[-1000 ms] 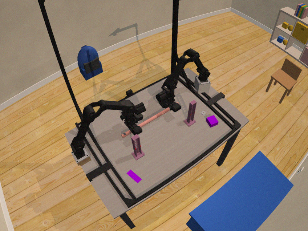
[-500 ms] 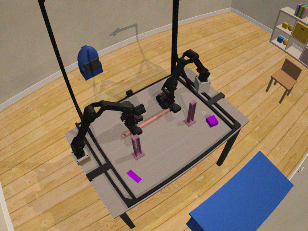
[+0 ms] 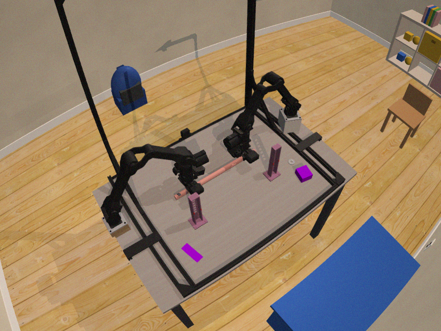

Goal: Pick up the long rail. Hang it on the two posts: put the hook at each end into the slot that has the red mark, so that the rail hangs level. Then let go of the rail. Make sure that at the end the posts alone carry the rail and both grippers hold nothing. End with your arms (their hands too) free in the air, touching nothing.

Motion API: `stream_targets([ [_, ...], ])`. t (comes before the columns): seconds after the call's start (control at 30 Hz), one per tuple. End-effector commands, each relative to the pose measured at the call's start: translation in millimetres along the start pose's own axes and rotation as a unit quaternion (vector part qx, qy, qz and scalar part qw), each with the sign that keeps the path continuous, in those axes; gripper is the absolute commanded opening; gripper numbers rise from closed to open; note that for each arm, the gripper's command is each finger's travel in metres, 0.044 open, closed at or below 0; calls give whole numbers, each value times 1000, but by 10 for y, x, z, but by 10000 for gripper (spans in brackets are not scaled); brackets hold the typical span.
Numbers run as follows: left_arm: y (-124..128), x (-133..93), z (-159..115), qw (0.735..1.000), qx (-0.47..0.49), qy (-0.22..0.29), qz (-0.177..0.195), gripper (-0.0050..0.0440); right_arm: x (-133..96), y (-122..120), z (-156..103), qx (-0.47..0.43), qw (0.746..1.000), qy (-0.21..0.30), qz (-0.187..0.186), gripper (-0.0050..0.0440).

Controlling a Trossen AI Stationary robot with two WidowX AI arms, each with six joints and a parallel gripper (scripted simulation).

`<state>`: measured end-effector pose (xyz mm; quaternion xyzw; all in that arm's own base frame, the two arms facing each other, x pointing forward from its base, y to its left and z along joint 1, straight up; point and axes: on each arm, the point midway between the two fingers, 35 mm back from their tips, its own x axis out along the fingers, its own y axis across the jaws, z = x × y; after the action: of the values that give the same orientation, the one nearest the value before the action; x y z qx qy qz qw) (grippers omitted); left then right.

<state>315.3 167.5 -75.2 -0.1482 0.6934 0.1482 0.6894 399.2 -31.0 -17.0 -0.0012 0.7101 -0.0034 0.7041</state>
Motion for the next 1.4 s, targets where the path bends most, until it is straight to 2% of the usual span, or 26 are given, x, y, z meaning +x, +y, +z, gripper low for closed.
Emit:
stream_targets([
  [0.0,0,0,0,1000,0,0,0,72,0,0,0,0,1000,0,0,72],
  [0.4,0,0,0,1000,0,0,0,360,0,0,0,0,1000,0,0,360],
  [0.47,0,0,0,1000,0,0,0,360,0,0,0,0,1000,0,0,360],
  [0.57,0,0,0,1000,0,0,0,432,0,0,0,0,1000,0,0,432],
  [0.73,0,-33,0,1000,0,0,0,440,-33,0,0,0,1000,0,0,440],
  [0.97,0,-391,-21,1000,0,0,0,440,-397,0,-20,0,1000,0,0,440],
  [1.37,0,-466,-30,1000,0,0,0,440,-473,0,-29,0,1000,0,0,440],
])
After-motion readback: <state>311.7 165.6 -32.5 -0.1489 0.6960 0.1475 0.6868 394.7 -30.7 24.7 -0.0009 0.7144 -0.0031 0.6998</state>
